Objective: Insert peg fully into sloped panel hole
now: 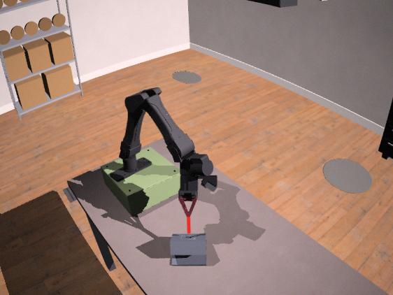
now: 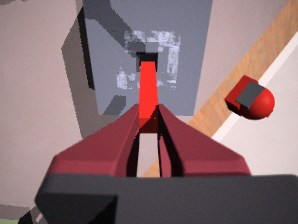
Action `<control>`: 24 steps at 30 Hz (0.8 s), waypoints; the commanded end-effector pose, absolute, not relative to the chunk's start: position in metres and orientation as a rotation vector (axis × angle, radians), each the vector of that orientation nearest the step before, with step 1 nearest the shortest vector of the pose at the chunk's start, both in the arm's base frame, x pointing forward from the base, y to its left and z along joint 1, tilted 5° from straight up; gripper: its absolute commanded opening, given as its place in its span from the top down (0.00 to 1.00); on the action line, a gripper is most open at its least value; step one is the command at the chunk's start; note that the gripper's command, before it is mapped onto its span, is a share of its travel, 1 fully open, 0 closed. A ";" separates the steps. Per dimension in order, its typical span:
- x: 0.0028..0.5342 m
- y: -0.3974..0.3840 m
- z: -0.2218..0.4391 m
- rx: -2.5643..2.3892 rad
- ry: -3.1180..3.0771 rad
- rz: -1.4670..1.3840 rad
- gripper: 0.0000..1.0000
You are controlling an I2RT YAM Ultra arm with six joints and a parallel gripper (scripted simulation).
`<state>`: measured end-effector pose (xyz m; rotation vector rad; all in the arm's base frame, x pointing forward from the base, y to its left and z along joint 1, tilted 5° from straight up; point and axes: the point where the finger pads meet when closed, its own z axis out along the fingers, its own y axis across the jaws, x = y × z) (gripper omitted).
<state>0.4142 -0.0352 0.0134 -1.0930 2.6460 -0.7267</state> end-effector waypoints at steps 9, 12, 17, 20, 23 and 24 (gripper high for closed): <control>0.419 -0.044 0.004 -1.068 2.634 -0.735 1.00; 0.420 -0.043 0.004 -1.068 2.634 -0.735 1.00; 0.420 -0.043 0.007 -1.068 2.634 -0.735 1.00; 0.421 -0.043 0.006 -1.068 2.634 -0.735 1.00; 0.422 -0.045 0.003 -1.068 2.634 -0.735 1.00; 0.423 -0.045 0.002 -1.068 2.634 -0.735 1.00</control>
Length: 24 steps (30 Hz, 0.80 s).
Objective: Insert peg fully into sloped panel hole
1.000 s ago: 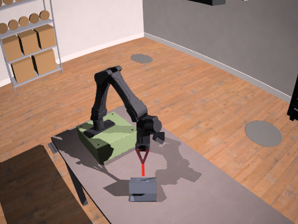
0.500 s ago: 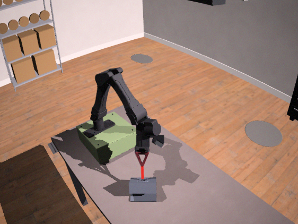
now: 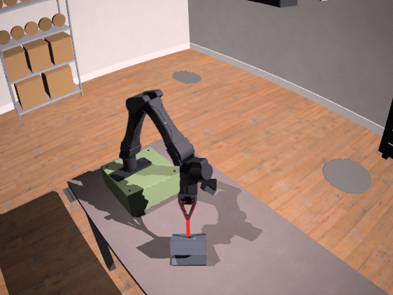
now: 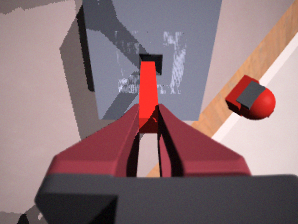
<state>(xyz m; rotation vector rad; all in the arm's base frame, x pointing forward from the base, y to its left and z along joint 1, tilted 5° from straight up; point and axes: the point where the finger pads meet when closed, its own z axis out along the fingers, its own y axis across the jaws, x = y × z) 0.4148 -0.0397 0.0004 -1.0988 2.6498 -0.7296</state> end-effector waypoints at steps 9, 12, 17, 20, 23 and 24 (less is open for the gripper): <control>0.419 -0.043 0.000 -1.085 2.641 -0.735 1.00; 0.418 -0.041 0.003 -1.077 2.638 -0.734 1.00; 0.415 -0.037 0.013 -1.070 2.635 -0.733 1.00; 0.413 -0.035 0.020 -1.069 2.634 -0.733 1.00; 0.412 -0.033 0.023 -1.069 2.634 -0.733 1.00; 0.412 -0.033 0.023 -1.069 2.634 -0.733 1.00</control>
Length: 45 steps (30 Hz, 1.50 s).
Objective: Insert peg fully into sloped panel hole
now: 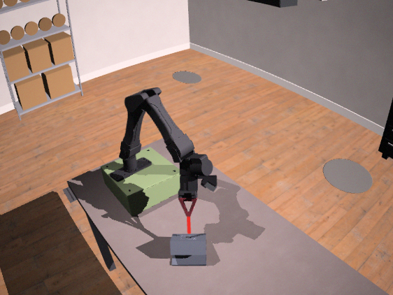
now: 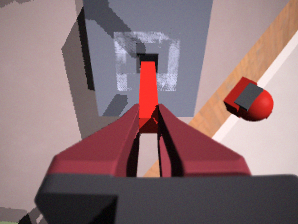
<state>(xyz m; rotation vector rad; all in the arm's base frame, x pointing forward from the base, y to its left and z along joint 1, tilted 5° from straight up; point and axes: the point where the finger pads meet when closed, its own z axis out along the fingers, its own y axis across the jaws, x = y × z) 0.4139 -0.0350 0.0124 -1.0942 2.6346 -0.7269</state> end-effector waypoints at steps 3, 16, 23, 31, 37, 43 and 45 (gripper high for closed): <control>0.410 -0.032 0.026 -1.068 2.634 -0.733 1.00; 0.407 -0.031 0.034 -1.068 2.634 -0.734 1.00; 0.410 -0.033 0.028 -1.068 2.634 -0.734 1.00; 0.415 -0.037 0.020 -1.068 2.634 -0.734 1.00; 0.418 -0.039 0.021 -1.068 2.633 -0.735 1.00; 0.422 -0.039 0.026 -1.068 2.633 -0.735 1.00; 0.424 -0.039 0.027 -1.067 2.633 -0.735 1.00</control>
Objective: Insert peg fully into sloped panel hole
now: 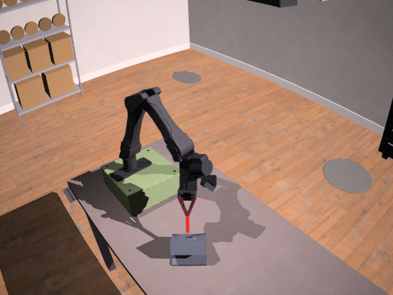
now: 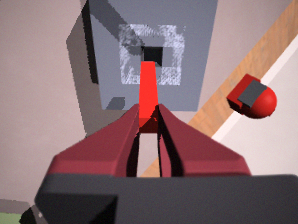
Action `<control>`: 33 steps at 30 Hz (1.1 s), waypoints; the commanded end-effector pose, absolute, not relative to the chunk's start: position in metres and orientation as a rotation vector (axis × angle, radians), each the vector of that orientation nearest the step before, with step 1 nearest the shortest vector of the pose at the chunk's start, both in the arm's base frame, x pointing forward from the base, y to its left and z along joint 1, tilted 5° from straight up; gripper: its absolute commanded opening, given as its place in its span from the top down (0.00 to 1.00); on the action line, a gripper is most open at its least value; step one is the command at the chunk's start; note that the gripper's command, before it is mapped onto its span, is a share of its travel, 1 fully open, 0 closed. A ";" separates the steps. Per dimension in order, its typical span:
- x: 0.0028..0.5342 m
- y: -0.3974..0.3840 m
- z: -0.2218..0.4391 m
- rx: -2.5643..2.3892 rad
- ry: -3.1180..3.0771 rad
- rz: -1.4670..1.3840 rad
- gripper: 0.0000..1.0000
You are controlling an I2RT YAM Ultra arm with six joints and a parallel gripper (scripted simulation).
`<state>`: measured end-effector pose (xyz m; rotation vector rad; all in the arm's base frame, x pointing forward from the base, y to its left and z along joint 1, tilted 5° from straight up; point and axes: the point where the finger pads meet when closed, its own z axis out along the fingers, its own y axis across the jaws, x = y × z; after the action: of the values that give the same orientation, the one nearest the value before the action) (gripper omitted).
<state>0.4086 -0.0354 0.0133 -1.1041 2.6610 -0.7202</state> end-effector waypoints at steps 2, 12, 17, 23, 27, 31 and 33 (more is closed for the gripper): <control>0.425 -0.039 0.025 -1.067 2.633 -0.735 1.00; 0.429 -0.043 0.017 -1.067 2.633 -0.735 1.00; 0.430 -0.041 0.021 -1.067 2.633 -0.735 1.00; 0.432 -0.040 0.023 -1.067 2.633 -0.735 1.00; 0.428 -0.038 0.025 -1.067 2.633 -0.735 1.00; 0.424 -0.036 0.026 -1.067 2.633 -0.734 1.00; 0.422 -0.035 0.027 -1.067 2.633 -0.734 1.00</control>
<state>0.4202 -0.0394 0.0116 -1.0977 2.6599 -0.7260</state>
